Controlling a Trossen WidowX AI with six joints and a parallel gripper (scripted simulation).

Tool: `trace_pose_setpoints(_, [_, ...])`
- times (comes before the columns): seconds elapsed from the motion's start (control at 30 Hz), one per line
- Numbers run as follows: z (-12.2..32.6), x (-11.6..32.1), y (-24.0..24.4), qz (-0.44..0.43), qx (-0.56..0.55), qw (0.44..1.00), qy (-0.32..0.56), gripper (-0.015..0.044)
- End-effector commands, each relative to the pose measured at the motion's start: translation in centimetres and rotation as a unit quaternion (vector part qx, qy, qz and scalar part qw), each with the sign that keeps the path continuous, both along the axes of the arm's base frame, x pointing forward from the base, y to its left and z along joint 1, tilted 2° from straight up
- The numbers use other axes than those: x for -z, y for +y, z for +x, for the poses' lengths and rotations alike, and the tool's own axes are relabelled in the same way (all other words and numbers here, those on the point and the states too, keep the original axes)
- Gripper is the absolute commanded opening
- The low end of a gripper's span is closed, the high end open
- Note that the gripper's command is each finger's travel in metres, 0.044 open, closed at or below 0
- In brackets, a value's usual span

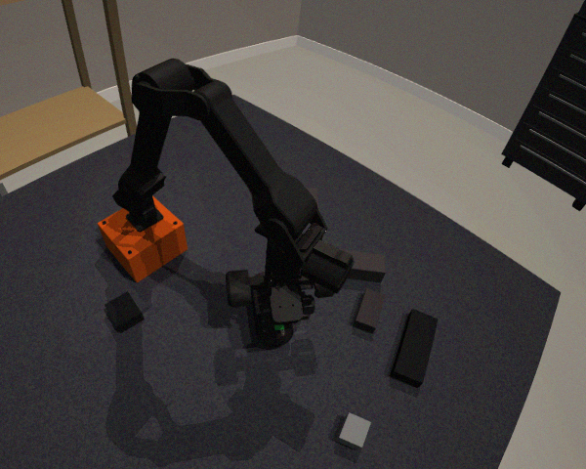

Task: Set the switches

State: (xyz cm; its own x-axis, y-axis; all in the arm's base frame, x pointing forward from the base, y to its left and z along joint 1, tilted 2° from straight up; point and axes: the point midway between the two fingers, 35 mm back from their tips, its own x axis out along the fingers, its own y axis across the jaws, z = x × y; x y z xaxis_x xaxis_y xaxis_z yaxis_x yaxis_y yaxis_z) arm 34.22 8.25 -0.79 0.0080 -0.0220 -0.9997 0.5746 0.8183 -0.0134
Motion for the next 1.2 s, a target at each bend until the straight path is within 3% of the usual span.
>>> trace_pose_setpoints(0.0, [0.0,0.3,-0.1,-0.001,-0.003,1.000,0.001,0.0000])
trace_pose_setpoints(0.23, [0.0,0.0,0.0,0.000,0.000,1.000,0.002,0.0000])
trace_pose_setpoints(0.4, [0.0,-4.2,0.1,-0.001,-0.003,1.000,0.001,0.0000])
trace_pose_setpoints(1.17, [-1.5,-4.6,-0.2,-0.001,-0.003,1.000,0.002,0.0000])
